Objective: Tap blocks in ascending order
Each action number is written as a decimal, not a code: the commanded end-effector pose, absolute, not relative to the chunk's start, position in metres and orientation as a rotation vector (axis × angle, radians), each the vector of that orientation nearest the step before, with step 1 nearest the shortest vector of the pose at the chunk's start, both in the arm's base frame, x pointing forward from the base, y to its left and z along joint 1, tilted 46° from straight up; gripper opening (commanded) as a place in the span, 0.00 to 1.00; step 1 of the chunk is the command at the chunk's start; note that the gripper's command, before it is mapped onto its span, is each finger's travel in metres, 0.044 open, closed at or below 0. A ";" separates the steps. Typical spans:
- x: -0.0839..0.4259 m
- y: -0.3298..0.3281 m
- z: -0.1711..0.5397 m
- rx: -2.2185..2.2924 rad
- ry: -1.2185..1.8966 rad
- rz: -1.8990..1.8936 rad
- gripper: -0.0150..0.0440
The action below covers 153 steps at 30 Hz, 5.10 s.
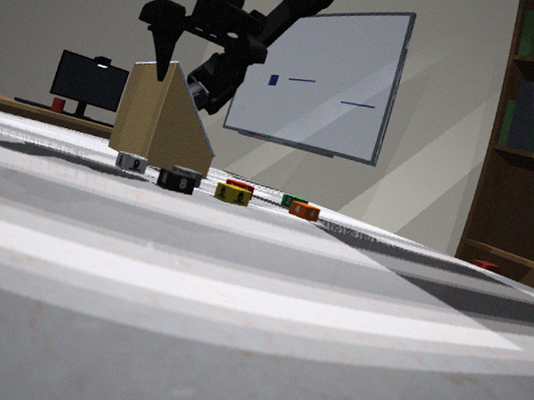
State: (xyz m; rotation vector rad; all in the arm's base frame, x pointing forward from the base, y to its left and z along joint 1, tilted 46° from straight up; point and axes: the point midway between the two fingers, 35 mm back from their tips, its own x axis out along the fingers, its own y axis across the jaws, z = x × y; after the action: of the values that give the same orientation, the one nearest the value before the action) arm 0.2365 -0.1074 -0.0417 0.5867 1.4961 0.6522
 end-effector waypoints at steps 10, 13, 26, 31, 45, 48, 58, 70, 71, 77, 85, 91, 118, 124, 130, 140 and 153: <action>0.233 -0.083 -0.016 0.580 1.485 0.651 0.93; 0.233 -0.083 -0.016 0.580 1.485 0.651 0.93; 0.235 -0.049 0.022 0.580 1.486 0.649 0.93; 0.227 -0.013 0.055 0.585 1.486 0.655 0.93; 0.227 -0.013 0.055 0.585 1.486 0.655 0.93; 0.227 -0.013 0.055 0.585 1.486 0.655 0.93; 0.229 0.058 0.127 0.583 1.486 0.649 0.93; 0.222 0.077 0.147 0.589 1.485 0.659 0.93; 0.222 0.077 0.147 0.589 1.485 0.659 0.93; 0.222 0.077 0.147 0.589 1.485 0.659 0.93; 0.238 0.072 0.144 0.589 1.484 0.659 0.93; 0.303 0.047 0.116 0.586 1.481 0.658 0.93; 0.325 -0.008 0.061 0.578 1.482 0.646 0.93; 0.315 -0.066 0.000 0.580 1.481 0.653 0.93; 0.315 -0.066 0.000 0.580 1.481 0.654 0.93; 0.315 -0.066 0.000 0.580 1.481 0.654 0.93; 0.323 -0.108 -0.041 0.576 1.481 0.651 0.93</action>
State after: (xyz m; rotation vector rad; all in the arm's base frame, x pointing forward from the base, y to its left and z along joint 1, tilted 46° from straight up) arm 0.3247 -0.0853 -0.0178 0.5641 1.4708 0.6608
